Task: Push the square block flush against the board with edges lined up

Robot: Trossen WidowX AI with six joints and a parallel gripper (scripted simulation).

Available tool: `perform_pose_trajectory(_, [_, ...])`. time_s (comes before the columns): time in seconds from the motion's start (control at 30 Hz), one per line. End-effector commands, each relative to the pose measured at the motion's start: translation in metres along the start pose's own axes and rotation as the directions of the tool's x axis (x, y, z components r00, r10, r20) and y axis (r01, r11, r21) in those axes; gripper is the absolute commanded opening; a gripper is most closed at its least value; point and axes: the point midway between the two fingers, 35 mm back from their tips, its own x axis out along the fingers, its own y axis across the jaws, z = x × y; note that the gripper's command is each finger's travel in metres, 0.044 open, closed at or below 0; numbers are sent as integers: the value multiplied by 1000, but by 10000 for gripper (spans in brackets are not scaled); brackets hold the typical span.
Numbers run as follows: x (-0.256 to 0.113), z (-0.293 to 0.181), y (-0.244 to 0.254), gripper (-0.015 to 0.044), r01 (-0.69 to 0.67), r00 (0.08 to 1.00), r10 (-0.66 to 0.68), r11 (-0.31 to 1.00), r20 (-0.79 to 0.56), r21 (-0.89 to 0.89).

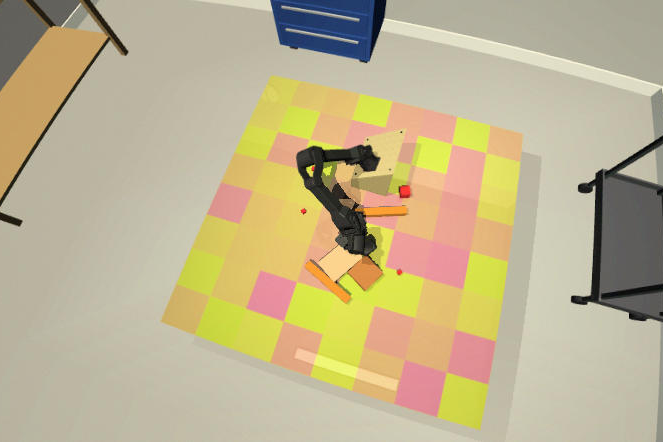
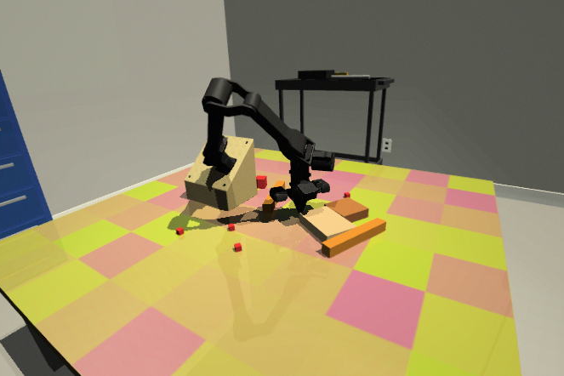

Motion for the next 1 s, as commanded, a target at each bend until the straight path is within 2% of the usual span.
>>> perform_pose_trajectory(0.0, [0,-9,0,0,0,1000,0,1000,-2,0])
perform_pose_trajectory(0.37, [0,-24,-1,0,1,1000,-1,1000,-1,0])
perform_pose_trajectory(0.43, [-12,-18,0,0,1,1000,-1,1000,0,-1])
perform_pose_trajectory(0.53, [-52,-19,-1,0,-1,1000,1,1000,-3,0])
perform_pose_trajectory(0.77, [-55,-18,-1,0,-1,1000,1,1000,-3,-6])
perform_pose_trajectory(0.97, [-57,2,2,0,-6,1000,6,982,-5,-187])
